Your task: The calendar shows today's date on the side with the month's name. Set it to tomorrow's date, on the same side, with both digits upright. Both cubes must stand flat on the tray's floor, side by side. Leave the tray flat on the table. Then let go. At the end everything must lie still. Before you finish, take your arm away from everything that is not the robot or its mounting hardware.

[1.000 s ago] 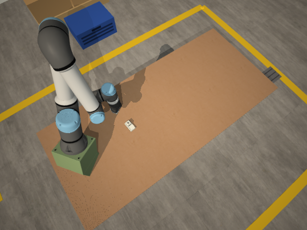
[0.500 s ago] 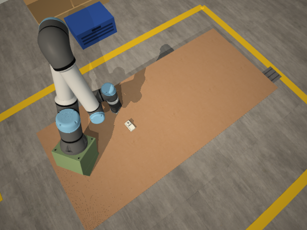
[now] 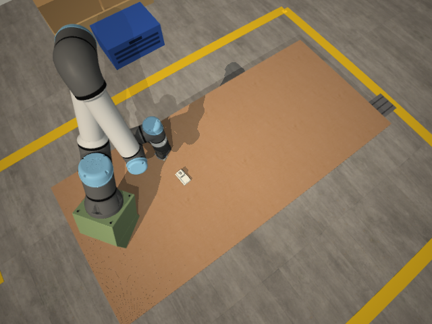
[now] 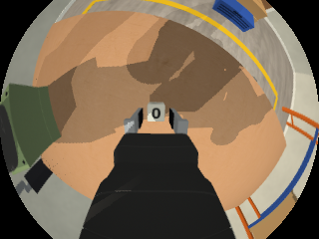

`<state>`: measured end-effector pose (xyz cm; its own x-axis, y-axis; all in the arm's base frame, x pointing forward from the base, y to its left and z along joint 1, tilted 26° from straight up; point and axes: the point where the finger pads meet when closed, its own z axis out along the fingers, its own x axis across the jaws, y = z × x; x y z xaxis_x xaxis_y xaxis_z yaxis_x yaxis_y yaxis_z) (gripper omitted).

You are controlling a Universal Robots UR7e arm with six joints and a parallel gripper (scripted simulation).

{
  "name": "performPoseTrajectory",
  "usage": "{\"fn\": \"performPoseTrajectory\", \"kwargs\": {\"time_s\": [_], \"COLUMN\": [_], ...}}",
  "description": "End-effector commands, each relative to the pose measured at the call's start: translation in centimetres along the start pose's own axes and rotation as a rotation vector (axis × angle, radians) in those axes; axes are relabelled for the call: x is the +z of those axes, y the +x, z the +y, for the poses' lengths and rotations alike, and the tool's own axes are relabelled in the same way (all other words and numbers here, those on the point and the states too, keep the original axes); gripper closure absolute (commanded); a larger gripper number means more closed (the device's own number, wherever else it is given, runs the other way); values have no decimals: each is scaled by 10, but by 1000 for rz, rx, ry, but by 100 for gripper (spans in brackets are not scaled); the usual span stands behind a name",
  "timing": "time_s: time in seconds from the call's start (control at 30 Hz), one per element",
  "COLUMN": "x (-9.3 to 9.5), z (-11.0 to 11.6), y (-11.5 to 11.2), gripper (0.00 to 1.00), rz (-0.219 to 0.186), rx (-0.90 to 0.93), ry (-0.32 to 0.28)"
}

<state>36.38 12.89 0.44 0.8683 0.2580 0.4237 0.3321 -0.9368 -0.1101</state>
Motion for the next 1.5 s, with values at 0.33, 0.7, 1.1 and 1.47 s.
{"fn": "performPoseTrajectory", "kwargs": {"time_s": [0.33, 0.7, 1.1, 1.47], "x": [0, 0, -7, -25], "z": [-2, -2, -1, 0], "y": [-1, -1, -2, 0], "gripper": [13, 13, 13, 13], "rz": [-1, -1, -1, 2], "rx": [-2, -2, 1, -1], "ry": [1, 1, 1, -1]}}
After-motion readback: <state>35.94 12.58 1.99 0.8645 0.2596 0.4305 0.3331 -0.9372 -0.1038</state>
